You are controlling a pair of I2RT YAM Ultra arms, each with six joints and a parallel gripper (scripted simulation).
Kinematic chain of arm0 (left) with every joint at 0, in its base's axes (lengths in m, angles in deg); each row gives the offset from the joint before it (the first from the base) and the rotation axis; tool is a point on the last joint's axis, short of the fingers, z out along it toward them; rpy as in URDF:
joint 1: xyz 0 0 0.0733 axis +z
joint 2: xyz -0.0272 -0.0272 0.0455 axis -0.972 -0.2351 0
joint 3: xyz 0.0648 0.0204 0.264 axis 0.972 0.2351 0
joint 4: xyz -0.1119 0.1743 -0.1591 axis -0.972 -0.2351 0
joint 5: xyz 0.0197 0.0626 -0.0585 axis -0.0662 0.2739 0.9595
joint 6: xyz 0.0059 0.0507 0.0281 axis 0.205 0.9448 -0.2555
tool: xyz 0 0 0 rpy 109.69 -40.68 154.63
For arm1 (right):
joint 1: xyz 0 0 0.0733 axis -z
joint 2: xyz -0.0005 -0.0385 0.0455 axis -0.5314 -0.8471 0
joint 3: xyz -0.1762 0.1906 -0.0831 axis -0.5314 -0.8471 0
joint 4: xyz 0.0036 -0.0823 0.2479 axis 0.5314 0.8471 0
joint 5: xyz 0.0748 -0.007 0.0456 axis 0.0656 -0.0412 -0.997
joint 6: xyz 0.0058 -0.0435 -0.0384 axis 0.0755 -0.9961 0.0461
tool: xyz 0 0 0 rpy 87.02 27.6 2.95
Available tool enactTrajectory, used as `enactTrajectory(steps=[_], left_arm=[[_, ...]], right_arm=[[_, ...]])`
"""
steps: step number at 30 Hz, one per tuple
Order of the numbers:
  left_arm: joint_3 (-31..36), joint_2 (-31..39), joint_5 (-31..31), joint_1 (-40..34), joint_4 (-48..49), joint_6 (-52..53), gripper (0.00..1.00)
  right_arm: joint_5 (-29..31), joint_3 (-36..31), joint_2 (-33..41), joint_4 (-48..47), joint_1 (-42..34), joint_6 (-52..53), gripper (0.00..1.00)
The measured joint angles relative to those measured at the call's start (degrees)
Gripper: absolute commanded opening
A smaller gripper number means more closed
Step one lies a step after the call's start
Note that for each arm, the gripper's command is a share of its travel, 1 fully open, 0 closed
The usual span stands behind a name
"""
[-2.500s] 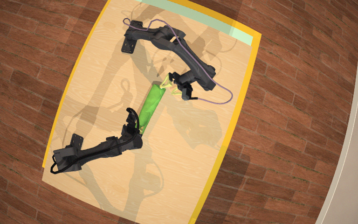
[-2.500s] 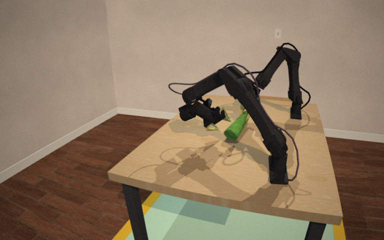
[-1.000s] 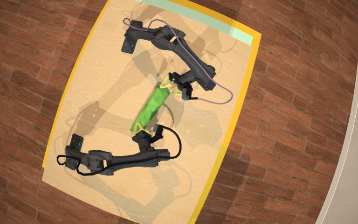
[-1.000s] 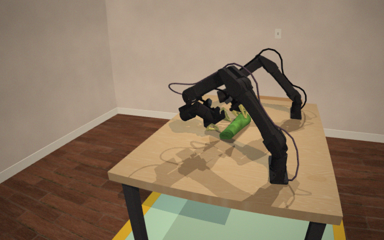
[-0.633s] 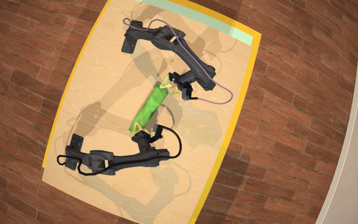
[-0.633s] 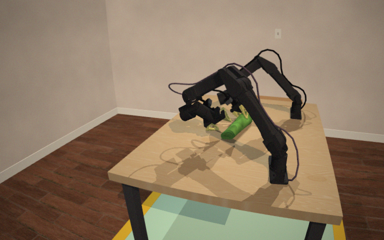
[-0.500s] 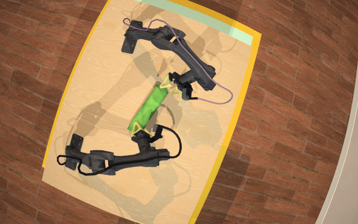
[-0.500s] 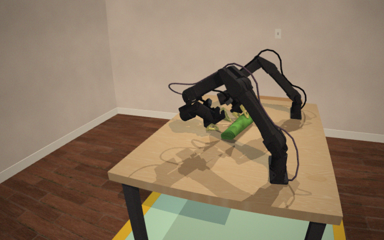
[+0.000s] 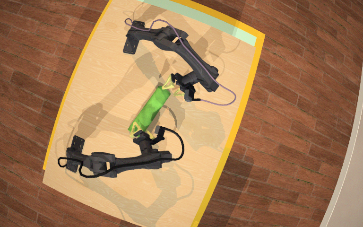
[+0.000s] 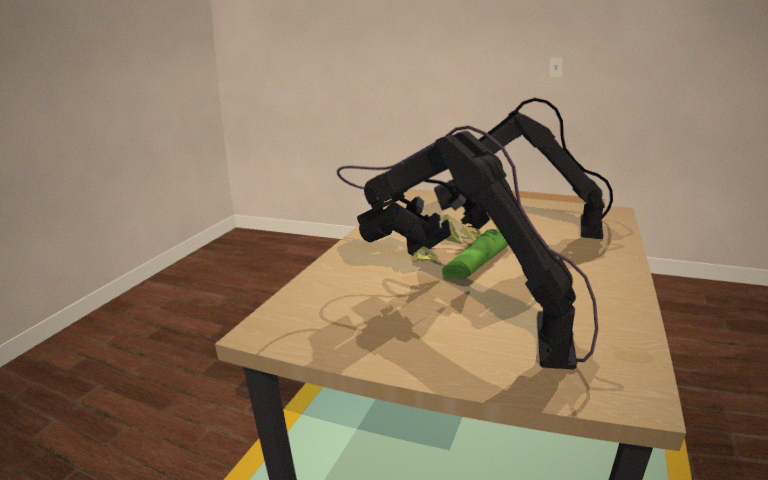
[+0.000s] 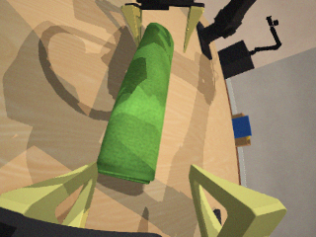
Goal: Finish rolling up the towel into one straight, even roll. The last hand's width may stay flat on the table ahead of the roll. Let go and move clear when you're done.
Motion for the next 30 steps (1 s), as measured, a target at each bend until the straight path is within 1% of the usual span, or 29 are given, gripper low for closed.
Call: enactTrajectory(steps=[5, 13, 15, 26, 30], left_arm=[[0.0, 0.0, 0.0, 0.0, 0.0, 0.0, 0.85], [0.0, 0.0, 0.0, 0.0, 0.0, 0.0, 0.85], [0.0, 0.0, 0.0, 0.0, 0.0, 0.0, 0.85], [0.0, 0.4, -1.1, 0.0, 0.0, 0.3, 0.85], [0.0, 2.8, -2.6, 0.0, 0.0, 1.4, 0.85]], right_arm=[[0.2, 2.0, 0.0, 2.5, 1.0, -1.4, 0.85], [1.1, 10.8, -0.7, 11.3, 6.2, -6.3, 0.85], [1.4, 11.8, -0.9, 12.8, 7.1, -7.2, 0.85], [3.3, 12.1, -0.9, 16.0, 7.6, -9.0, 0.85], [5.3, 9.1, 2.4, 14.7, 7.6, -9.0, 0.85]])
